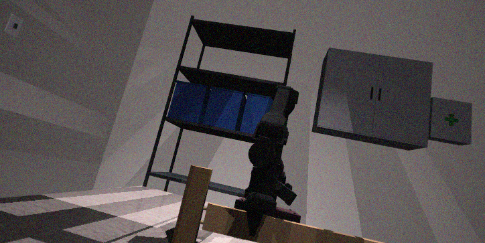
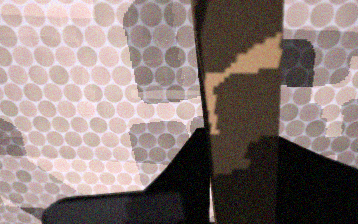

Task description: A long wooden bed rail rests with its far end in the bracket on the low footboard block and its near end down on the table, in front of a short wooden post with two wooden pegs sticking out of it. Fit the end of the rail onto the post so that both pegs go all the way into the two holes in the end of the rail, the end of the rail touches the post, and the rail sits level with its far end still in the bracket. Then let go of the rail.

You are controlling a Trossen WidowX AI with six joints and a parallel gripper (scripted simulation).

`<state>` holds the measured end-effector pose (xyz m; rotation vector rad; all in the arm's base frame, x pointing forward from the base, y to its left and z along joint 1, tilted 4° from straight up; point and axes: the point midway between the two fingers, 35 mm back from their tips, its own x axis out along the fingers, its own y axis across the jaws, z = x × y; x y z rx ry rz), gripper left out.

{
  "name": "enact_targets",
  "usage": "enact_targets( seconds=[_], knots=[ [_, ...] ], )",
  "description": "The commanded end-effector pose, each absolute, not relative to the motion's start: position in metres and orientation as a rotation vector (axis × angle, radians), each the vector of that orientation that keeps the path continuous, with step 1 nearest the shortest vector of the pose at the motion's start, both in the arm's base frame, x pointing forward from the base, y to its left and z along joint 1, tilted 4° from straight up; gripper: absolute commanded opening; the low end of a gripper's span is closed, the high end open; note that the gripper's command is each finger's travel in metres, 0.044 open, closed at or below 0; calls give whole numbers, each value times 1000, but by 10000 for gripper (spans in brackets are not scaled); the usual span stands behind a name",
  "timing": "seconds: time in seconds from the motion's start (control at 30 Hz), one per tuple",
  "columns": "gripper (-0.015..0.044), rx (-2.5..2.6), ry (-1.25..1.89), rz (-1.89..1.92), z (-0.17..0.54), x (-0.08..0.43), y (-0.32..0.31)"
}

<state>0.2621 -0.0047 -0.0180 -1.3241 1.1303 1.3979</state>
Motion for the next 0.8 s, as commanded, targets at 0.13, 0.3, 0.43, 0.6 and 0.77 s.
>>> enact_targets(
  seconds=[0.13, 0.3, 0.43, 0.6, 0.77],
  knots=[
    [0, -1330, 1124, 1393, -16, 266, -8],
    [0, -1330, 1124, 1392, -16, 266, -9],
    [0, -1330, 1124, 1392, -16, 266, -10],
    [0, -1330, 1124, 1392, -16, 267, -12],
    [0, -1330, 1124, 1392, -16, 267, -13]
  ],
)
